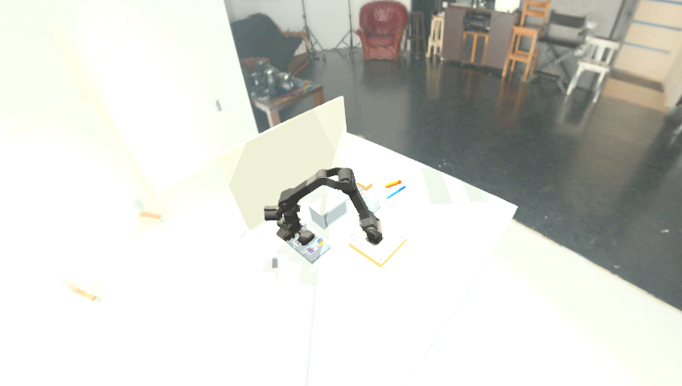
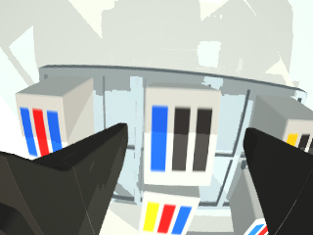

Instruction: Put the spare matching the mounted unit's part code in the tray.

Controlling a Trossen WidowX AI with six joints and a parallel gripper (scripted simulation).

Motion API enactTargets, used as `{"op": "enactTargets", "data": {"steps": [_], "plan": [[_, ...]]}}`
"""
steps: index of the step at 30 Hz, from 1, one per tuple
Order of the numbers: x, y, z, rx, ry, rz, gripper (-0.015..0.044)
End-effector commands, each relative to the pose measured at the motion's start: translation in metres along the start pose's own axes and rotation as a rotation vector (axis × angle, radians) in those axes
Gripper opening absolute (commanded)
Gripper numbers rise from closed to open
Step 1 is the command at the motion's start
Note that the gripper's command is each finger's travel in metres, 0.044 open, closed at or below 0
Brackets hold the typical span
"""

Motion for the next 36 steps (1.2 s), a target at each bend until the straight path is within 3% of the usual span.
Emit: {"op": "enactTargets", "data": {"steps": [1, 22, 27, 34, 36], "plan": [[0.009, 0.001, 0.001, 0.002, -0.004, 0.006, 0.0300], [0.031, 0.004, 0.003, 0.002, -0.004, 0.006, 0.0300], [0.030, 0.004, 0.003, 0.001, -0.005, 0.005, 0.0169], [0.030, 0.004, 0.003, 0.001, -0.005, 0.005, 0.0122], [0.030, 0.004, 0.003, 0.001, -0.005, 0.005, 0.0070]]}}
Point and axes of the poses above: the point midway between the two fingers, 35 mm back from their tips, its own x axis out along the fingers, its own z axis across the jaws, y = z × x, the point moved 6 cm from there along -x, back along the fingers, and after that the axes turned 6 degrees about x, right-handed, at the moved point
